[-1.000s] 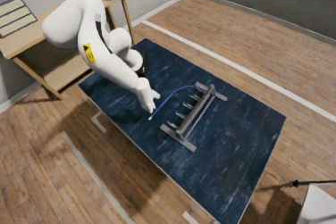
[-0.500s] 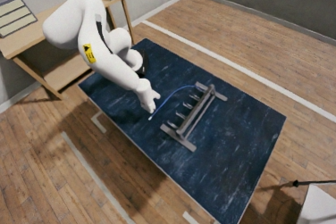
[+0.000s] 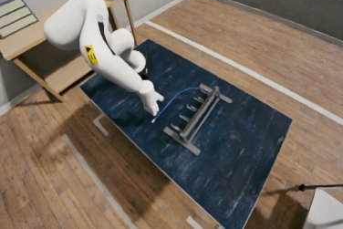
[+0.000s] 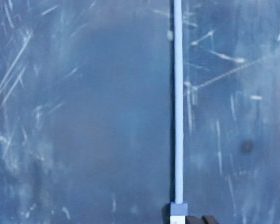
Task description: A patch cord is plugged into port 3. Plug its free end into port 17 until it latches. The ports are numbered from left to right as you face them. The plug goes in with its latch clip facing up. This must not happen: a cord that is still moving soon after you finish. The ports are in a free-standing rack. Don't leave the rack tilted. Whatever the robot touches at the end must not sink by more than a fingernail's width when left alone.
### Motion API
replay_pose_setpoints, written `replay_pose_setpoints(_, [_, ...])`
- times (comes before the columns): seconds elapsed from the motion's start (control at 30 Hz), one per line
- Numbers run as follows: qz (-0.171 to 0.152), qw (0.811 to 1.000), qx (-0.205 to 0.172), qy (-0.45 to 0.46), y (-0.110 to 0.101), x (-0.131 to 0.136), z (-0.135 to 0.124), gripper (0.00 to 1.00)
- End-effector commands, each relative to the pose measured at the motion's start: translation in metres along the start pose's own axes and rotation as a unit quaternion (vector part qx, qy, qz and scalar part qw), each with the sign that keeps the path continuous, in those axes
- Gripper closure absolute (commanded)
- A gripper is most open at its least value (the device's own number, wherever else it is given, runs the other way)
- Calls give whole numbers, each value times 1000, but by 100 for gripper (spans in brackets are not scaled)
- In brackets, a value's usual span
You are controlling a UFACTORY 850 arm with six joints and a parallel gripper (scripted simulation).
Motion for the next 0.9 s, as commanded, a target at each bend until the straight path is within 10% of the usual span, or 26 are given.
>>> replay_pose_setpoints(0.0, [0, 1000, 0, 0, 0, 0, 0, 100])
replay_pose_setpoints(0.63, [-1, 1000, 0, -6, 0, 1, -3, 100])
replay_pose_setpoints(0.67, [-1, 1000, 0, -6, 0, 1, -3, 61])
replay_pose_setpoints(0.87, [-1, 1000, 0, -6, 0, 1, -3, 61])
Point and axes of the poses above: the point where the finger pads meet when closed, its own y axis out along the fingers, its own x axis across the jaws, z = x × y, the point moved 1 cm from there along -y, back along the fingers, and after that the axes turned 4 degrees about y, right-handed, at the moved point
